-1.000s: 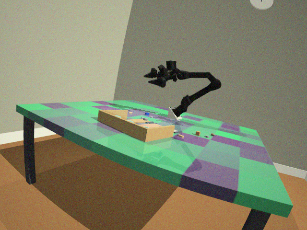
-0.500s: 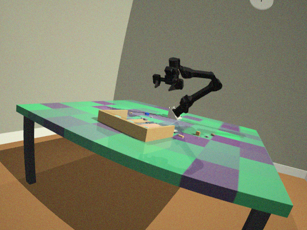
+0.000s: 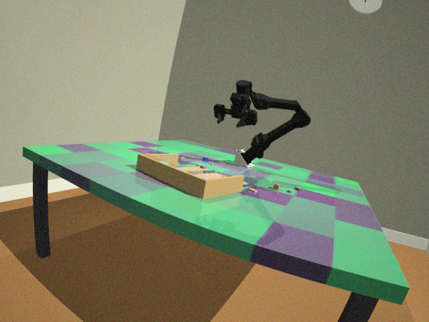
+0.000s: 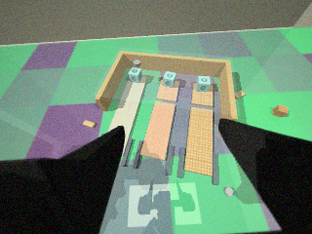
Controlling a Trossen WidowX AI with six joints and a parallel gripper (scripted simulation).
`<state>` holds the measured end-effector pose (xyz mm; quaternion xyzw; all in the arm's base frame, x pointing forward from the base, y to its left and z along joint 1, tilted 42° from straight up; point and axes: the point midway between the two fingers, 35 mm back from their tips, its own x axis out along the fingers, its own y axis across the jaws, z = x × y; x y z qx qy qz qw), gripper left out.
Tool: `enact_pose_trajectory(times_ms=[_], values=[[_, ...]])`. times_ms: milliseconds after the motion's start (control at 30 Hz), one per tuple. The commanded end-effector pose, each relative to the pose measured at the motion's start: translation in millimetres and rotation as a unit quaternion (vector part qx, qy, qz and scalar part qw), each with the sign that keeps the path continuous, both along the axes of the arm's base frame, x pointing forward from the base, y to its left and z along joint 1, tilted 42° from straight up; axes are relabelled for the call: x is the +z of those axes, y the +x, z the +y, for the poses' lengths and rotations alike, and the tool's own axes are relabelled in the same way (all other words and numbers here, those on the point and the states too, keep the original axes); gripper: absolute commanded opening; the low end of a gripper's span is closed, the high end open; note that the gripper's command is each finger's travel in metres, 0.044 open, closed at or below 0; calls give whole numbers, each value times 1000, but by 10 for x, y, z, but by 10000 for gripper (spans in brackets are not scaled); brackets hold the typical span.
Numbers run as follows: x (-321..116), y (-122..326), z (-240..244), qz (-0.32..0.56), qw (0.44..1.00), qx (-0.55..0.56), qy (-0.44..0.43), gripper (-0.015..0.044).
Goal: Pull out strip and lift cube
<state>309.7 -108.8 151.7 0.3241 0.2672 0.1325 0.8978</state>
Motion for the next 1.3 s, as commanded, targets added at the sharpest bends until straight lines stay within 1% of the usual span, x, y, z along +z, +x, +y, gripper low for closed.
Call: enact_pose_trajectory(times_ms=[0, 200, 433, 600, 767, 1267], values=[[18, 52, 20, 10, 1000, 6, 7, 348], [53, 462, 270, 110, 991, 61, 42, 190], [48, 821, 752, 237, 961, 130, 57, 6], [24, 952, 1181, 329, 926, 180, 49, 0], [8, 937, 1586, 406, 886, 222, 30, 0], [-105, 947, 1701, 408, 885, 223, 29, 0]])
